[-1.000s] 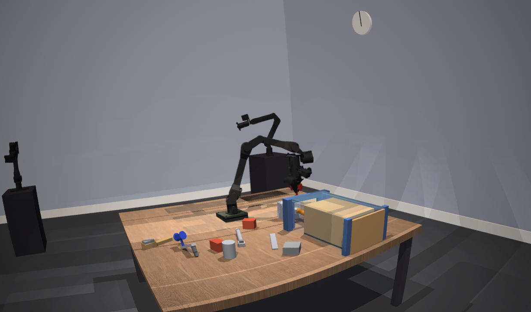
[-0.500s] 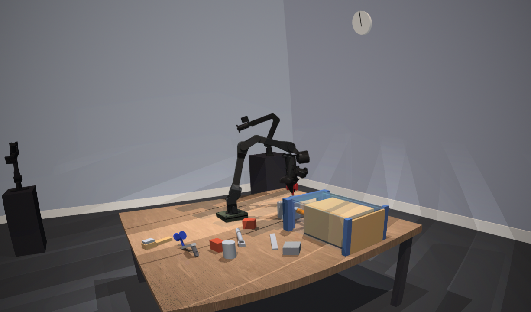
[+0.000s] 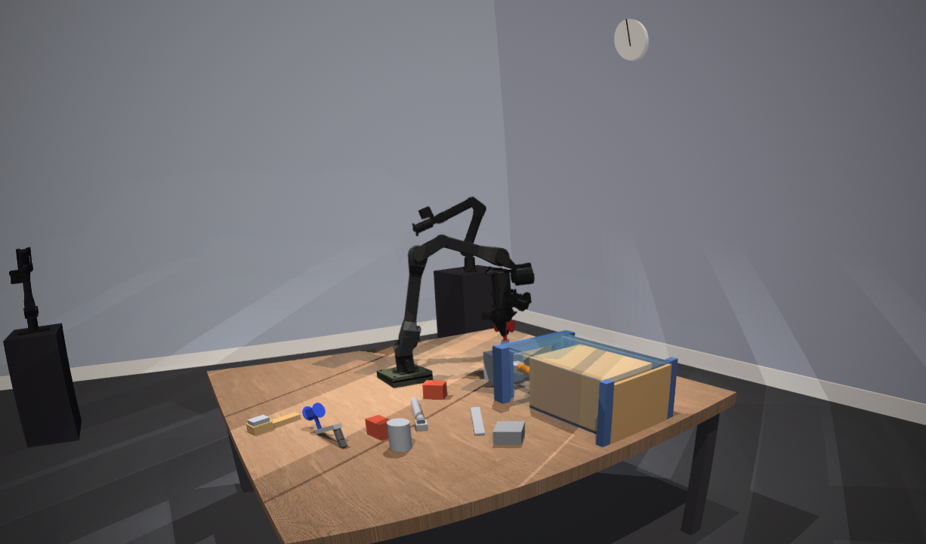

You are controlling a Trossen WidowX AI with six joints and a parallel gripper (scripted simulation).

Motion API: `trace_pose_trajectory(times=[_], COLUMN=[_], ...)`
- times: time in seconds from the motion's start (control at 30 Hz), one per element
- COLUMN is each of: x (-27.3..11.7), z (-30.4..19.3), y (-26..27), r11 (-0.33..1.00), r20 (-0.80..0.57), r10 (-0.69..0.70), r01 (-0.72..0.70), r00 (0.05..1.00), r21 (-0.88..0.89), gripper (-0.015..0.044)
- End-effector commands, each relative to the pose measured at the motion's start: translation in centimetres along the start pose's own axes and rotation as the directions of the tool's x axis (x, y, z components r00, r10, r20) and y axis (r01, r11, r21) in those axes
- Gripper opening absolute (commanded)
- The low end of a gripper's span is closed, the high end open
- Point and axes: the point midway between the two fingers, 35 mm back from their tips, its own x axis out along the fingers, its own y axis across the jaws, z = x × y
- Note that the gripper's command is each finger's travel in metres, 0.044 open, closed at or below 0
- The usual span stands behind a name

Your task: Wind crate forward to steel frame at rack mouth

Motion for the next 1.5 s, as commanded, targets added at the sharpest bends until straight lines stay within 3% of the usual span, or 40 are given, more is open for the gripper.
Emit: trace_pose_trajectory(times=[0.0, 1.47], x=[0.3, 0.2], z=[-1.4, -5.2], y=[-0.6, -4.8], r11=[1.0, 1.0], r20=[-0.033, -0.036], r10=[-0.017, -0.02], r01=[0.017, 0.02], r00=[0.999, 0.999], r21=[0.002, 0.002], gripper=[0.0, 0.0])
